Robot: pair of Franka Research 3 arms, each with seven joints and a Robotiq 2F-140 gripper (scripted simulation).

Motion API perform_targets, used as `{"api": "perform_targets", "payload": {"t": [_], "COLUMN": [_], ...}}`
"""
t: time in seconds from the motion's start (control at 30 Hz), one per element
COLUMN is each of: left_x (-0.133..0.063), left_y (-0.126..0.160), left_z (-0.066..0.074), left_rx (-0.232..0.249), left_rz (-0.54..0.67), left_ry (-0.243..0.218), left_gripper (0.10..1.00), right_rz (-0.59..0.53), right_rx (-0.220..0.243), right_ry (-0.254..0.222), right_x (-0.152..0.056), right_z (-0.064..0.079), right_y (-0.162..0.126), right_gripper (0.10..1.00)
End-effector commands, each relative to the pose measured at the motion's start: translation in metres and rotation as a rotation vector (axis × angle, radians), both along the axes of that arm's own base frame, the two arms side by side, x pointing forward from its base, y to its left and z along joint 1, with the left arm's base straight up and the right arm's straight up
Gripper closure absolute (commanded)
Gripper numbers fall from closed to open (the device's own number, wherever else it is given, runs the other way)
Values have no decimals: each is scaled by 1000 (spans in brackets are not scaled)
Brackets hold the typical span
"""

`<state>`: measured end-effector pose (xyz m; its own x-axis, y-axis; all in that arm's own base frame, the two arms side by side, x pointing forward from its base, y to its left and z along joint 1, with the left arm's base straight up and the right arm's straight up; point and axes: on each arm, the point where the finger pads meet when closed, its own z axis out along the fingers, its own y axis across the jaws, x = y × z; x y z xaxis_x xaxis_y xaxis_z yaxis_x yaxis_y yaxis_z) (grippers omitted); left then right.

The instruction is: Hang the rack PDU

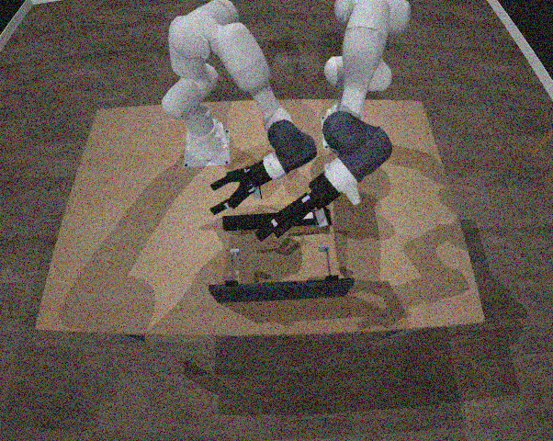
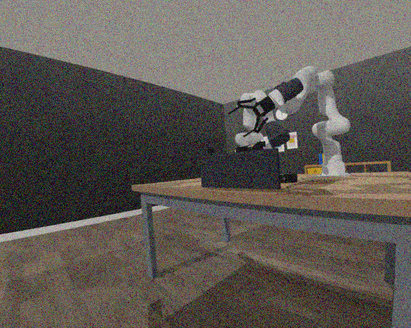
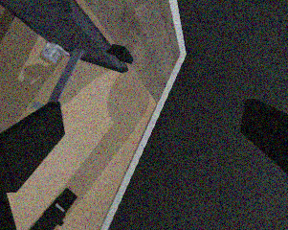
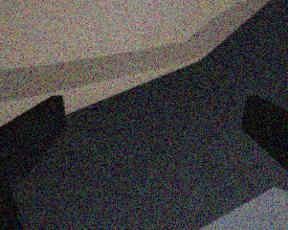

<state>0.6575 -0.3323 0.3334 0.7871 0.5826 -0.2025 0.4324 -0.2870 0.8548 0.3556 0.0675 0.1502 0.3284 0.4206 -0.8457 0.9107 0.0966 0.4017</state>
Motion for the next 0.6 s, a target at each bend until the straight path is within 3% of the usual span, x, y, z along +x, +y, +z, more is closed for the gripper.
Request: {"api": "perform_targets", "payload": {"t": [0.0,0.57], "left_x": [0,0], "left_y": [0,0], "left_z": [-1,-1], "left_rx": [8,8], "left_rz": [-12,-12], "left_ry": [-13,-13], "left_gripper": [98,98], "right_rz": [-83,-409], "right_rx": [37,131], "right_ry": [-42,-146], "right_x": [2,16], "right_z": [0,9], "right_y": [-11,-66], "right_gripper": [98,98]}}
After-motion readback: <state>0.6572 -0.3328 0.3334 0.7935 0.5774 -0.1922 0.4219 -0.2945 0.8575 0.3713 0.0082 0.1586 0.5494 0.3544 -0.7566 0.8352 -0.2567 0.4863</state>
